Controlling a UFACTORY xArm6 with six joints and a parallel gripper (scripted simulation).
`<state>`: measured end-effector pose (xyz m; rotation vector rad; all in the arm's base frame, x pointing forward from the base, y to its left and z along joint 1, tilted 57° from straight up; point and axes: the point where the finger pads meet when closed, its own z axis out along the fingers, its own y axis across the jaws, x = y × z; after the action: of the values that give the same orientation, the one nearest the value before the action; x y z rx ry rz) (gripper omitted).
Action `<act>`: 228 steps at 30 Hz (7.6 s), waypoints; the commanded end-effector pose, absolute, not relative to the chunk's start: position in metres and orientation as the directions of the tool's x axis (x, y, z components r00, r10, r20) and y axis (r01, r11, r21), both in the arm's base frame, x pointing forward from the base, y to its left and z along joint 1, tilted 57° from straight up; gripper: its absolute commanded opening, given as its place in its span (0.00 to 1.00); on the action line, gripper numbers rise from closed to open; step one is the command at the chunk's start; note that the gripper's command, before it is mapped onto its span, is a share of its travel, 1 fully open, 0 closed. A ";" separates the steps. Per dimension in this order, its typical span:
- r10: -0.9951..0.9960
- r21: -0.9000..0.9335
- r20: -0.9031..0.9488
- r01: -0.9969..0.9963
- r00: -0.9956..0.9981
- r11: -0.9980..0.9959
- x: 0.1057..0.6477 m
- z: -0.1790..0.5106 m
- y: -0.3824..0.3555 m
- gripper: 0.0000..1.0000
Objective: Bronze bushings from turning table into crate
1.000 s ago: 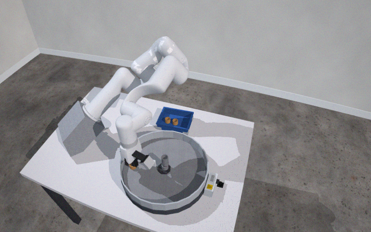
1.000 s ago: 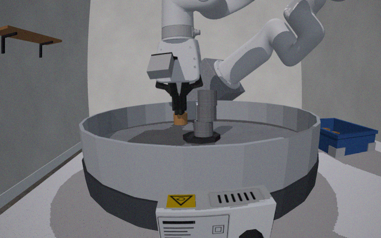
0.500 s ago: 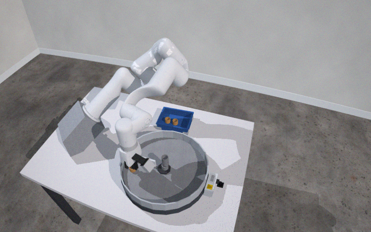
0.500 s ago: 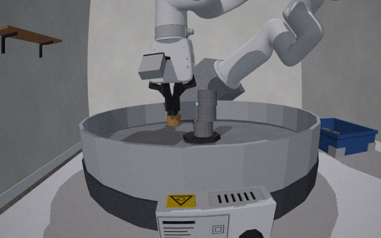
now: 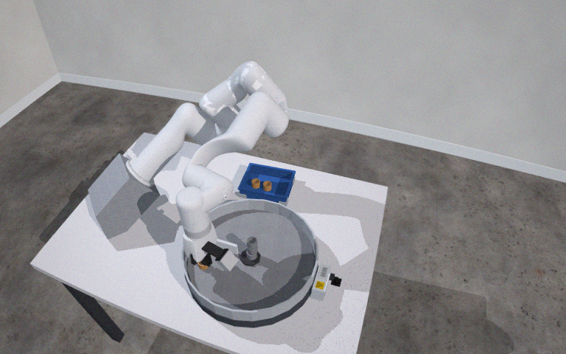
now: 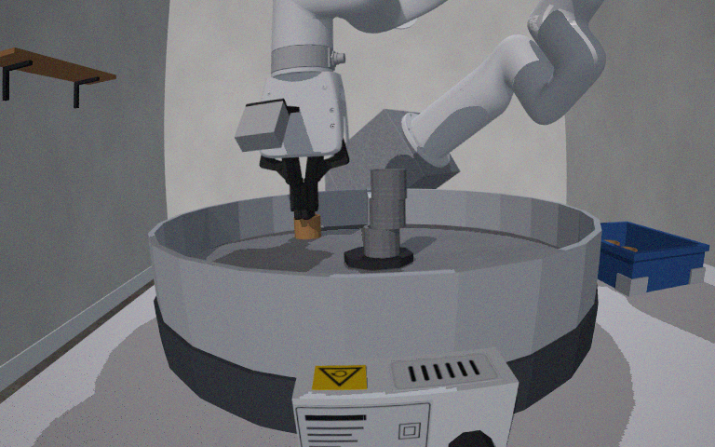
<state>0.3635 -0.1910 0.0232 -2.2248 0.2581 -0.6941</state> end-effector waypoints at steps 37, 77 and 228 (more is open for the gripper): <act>-0.388 -0.734 0.399 0.036 0.831 -0.678 0.401 0.020 -0.226 0.00; -0.388 -0.734 0.399 0.036 0.831 -0.678 0.441 0.028 -0.255 0.00; -0.779 -0.740 -0.389 -0.671 0.492 -0.054 0.352 0.009 -0.164 0.54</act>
<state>0.3515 -0.1626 0.0091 -1.7717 1.2255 -0.1371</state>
